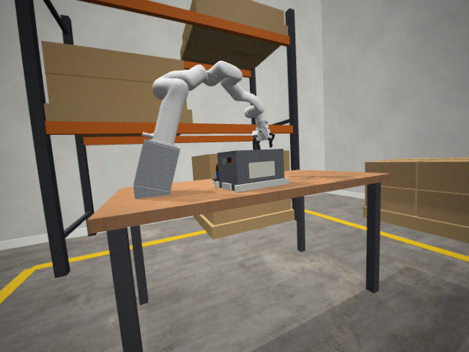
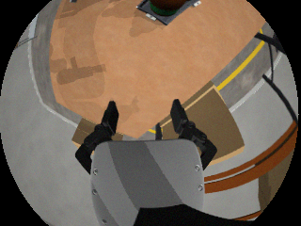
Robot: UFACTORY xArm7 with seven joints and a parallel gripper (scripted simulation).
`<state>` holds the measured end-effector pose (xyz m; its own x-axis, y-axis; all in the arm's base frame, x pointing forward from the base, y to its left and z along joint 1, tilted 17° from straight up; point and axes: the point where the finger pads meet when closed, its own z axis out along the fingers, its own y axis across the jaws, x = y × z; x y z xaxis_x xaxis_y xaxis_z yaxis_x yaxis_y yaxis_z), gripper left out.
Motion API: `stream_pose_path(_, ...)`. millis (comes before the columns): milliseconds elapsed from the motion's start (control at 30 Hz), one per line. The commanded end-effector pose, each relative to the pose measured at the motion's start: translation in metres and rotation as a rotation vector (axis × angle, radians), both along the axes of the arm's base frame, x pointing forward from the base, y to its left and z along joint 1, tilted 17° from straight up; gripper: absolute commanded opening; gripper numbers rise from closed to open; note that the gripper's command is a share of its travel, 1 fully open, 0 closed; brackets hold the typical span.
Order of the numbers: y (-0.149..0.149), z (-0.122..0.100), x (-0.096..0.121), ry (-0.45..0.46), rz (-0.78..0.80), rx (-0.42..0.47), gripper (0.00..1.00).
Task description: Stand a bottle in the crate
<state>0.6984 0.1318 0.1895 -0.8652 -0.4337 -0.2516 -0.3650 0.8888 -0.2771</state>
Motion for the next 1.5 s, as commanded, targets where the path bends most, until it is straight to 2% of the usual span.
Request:
stream_pose_path(0,-0.043,0.019,-0.008,-0.037,-0.076,-0.003,1.00)
stream_pose_path(33,-0.078,0.028,-0.017,-0.052,-0.154,0.001,1.00)
stream_pose_path(233,-0.142,0.041,-0.041,-0.079,-0.322,0.021,1.00)
stream_pose_path(300,-0.162,0.046,-0.049,-0.079,-0.322,0.021,1.00)
stream_pose_path(333,-0.176,0.045,-0.058,-0.091,-0.409,0.038,1.00)
stream_pose_path(400,-0.196,0.050,-0.068,-0.091,-0.409,0.038,1.00)
stream_pose_path(433,-0.206,0.048,-0.076,-0.100,-0.485,0.056,1.00)
stream_pose_path(500,-0.227,0.051,-0.089,-0.101,-0.497,0.059,1.00)
stream_pose_path(567,-0.227,0.051,-0.089,-0.101,-0.497,0.059,1.00)
stream_pose_path(600,-0.255,0.049,-0.112,-0.108,-0.582,0.085,1.00)
stream_pose_path(700,-0.264,0.050,-0.119,-0.108,-0.582,0.085,1.00)
stream_pose_path(733,-0.283,0.045,-0.140,-0.113,-0.665,0.116,1.00)
stream_pose_path(800,-0.291,0.046,-0.146,-0.113,-0.665,0.116,1.00)
stream_pose_path(833,-0.304,0.039,-0.165,-0.116,-0.742,0.149,1.00)
stream_pose_path(867,-0.311,0.039,-0.173,-0.116,-0.742,0.149,1.00)
stream_pose_path(933,-0.312,0.039,-0.174,-0.116,-0.742,0.149,1.00)
stream_pose_path(967,-0.328,0.030,-0.201,-0.116,-0.813,0.186,1.00)
stream_pose_path(1467,-0.328,0.030,-0.201,-0.116,-0.813,0.186,1.00)
